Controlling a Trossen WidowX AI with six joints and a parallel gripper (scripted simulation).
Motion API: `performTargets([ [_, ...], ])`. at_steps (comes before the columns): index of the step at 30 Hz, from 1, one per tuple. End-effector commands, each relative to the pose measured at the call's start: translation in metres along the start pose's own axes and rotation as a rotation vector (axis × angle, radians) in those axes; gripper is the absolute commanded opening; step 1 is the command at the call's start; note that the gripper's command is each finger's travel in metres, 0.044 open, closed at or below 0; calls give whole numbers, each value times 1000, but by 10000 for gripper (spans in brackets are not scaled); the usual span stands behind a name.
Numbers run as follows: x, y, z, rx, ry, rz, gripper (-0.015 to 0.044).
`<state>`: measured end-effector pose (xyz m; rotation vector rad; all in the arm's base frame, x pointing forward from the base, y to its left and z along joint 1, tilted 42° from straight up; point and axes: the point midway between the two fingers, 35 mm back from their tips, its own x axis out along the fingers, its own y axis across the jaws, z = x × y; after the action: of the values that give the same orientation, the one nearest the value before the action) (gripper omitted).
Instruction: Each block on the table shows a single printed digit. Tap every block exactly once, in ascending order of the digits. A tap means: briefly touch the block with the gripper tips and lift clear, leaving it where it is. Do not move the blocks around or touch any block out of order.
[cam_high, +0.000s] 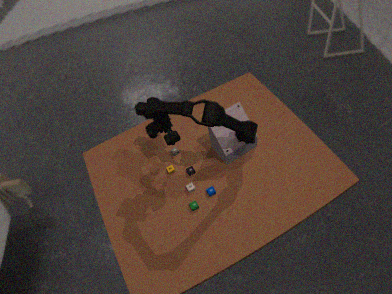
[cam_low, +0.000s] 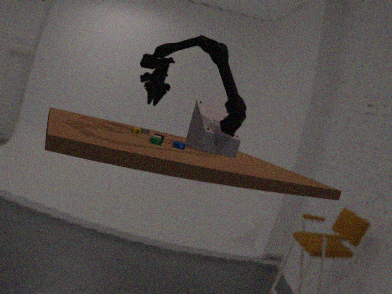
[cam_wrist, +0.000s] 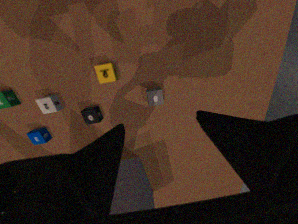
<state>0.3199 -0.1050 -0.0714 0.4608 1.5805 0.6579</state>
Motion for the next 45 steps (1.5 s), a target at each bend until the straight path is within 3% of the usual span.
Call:
performTargets([
  [1,0,0,1,-7,-3,3,400],
  [9,-1,10,1,-7,-3,2,400],
  [18,0,124,-16,-6,-1,10,400],
  [40,0,128,-16,-6,-1,9,400],
  [45,-1,204,7,-6,-2,11,400],
])
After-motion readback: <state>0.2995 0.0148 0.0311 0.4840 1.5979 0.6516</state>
